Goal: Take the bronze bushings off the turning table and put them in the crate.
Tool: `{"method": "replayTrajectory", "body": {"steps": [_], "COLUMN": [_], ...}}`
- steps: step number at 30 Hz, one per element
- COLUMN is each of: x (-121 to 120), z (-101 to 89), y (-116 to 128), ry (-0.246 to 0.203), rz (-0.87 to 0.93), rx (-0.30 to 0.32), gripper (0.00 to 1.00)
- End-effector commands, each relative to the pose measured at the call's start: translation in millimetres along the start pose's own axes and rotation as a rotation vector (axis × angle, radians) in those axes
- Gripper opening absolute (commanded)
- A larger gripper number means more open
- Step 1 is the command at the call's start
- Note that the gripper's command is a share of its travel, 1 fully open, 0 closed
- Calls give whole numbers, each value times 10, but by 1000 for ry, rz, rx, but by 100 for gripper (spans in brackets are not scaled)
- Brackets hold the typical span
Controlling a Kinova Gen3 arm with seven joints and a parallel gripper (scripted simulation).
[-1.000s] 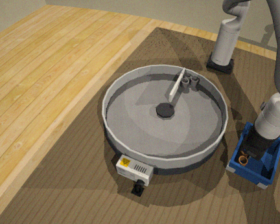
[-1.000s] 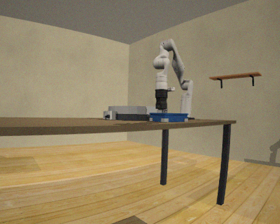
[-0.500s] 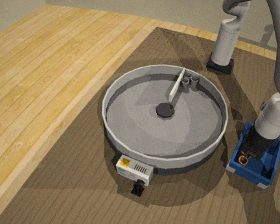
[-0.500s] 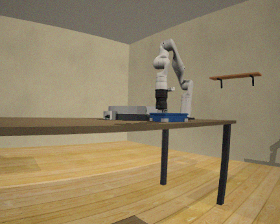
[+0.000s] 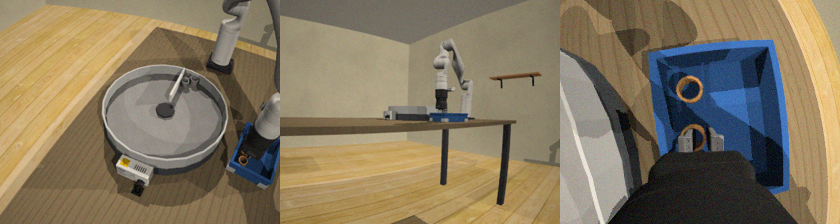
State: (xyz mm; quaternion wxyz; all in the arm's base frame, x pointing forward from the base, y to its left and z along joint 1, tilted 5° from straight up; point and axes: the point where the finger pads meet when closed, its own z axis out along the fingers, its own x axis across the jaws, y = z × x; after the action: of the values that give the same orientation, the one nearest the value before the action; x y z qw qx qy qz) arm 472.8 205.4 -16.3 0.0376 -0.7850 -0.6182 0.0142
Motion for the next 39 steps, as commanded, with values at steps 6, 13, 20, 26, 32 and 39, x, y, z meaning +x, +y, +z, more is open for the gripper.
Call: {"method": "replayTrajectory", "body": {"steps": [6,13,20,26,32,39], "x": [4,7,7,7,10,10], "z": [-11,-57,-69,-69,-126,-126], "y": [7,7,7,7,8,8], "ry": [1,1,1,1,1,1], "rz": [0,0,0,0,0,0], "rx": [-2,-2,-2,-2,-2,-2], "gripper": [42,42,42,42,42,42]}}
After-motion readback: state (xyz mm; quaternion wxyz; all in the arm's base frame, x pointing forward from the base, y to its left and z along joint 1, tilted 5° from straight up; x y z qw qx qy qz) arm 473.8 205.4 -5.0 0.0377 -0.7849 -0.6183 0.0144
